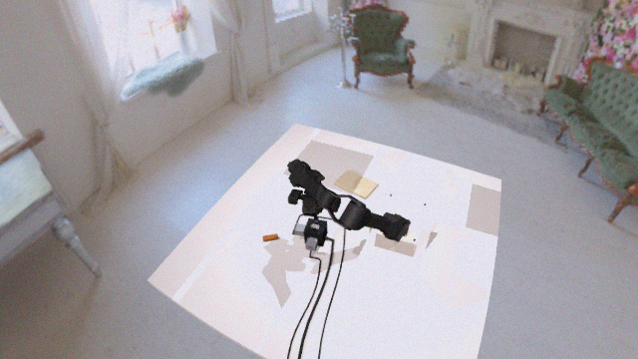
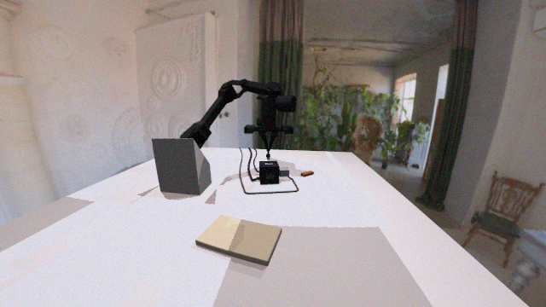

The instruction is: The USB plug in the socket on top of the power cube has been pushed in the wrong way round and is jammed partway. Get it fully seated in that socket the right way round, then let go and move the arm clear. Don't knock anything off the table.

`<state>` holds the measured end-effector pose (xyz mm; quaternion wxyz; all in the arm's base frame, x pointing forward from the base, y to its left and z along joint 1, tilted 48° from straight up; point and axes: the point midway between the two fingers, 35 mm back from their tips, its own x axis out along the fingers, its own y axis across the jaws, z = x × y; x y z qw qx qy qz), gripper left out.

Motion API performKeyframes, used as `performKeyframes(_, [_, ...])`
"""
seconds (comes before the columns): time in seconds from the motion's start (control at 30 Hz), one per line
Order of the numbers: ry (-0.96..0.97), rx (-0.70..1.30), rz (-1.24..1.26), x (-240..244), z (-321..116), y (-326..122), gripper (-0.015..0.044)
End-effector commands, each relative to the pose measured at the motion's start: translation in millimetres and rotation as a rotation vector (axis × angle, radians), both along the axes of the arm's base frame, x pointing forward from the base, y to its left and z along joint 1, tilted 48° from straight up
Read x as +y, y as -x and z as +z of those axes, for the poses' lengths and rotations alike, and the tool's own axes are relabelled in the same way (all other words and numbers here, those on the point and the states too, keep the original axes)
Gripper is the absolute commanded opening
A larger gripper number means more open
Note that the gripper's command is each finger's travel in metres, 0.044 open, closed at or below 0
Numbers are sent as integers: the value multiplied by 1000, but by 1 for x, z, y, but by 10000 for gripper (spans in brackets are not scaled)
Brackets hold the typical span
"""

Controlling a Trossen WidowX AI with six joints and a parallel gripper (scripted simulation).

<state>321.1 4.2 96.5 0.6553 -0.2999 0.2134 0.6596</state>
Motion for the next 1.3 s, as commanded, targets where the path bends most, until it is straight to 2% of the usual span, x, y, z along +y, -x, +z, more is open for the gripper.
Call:
performKeyframes(0.0, [-3, -7, 2, 1, 0, -1, 0])
performKeyframes(1.27, [-10, -23, 17, 6, -1, -1, 0])
